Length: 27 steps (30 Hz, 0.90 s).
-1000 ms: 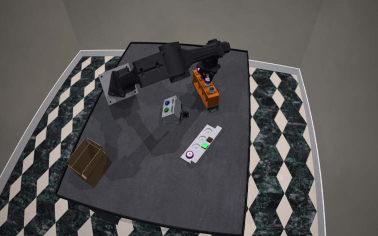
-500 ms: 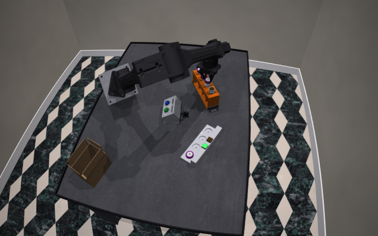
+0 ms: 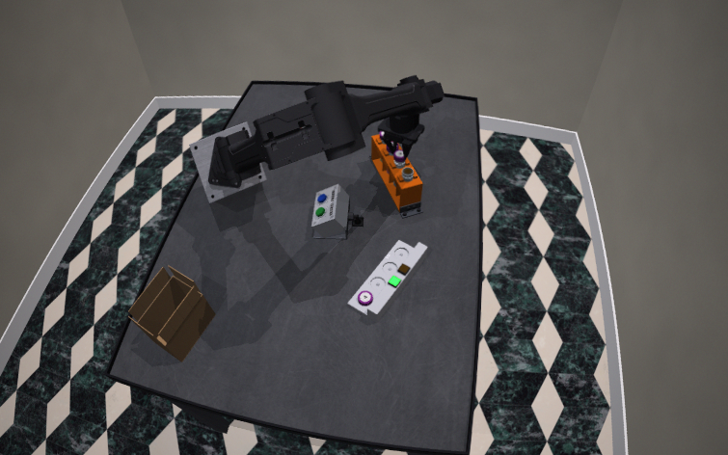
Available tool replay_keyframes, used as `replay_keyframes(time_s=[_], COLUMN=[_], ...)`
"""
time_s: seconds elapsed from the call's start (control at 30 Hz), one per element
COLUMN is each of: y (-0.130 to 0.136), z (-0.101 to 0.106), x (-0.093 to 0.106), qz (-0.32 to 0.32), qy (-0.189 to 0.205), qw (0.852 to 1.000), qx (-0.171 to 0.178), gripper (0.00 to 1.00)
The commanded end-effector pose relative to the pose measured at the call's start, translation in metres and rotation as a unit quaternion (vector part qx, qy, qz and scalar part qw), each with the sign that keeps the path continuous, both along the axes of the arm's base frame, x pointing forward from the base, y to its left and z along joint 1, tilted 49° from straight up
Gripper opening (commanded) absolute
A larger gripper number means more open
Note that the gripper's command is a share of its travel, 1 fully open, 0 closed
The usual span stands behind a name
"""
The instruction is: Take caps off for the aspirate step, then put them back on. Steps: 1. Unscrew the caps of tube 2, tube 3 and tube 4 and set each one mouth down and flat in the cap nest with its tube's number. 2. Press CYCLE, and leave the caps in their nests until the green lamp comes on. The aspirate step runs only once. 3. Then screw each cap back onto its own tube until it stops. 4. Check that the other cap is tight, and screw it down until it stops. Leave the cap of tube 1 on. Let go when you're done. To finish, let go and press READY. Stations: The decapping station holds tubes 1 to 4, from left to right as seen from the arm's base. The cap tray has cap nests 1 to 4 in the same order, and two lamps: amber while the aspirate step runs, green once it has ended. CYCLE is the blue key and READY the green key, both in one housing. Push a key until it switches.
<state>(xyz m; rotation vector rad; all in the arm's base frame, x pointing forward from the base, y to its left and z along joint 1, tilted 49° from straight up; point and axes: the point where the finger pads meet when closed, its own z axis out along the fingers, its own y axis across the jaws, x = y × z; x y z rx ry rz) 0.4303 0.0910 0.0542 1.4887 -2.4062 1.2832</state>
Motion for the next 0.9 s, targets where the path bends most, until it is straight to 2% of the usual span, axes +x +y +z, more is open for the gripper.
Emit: replay_keyframes(time_s=[0.0, 0.87], y=[-0.006, -0.007], z=[0.002, -0.009], x=[0.001, -0.001], qz=[-0.003, -0.003], qy=[-0.003, 0.001], qw=[1.0, 1.0], qx=[0.002, -0.001], gripper=[0.0, 0.0])
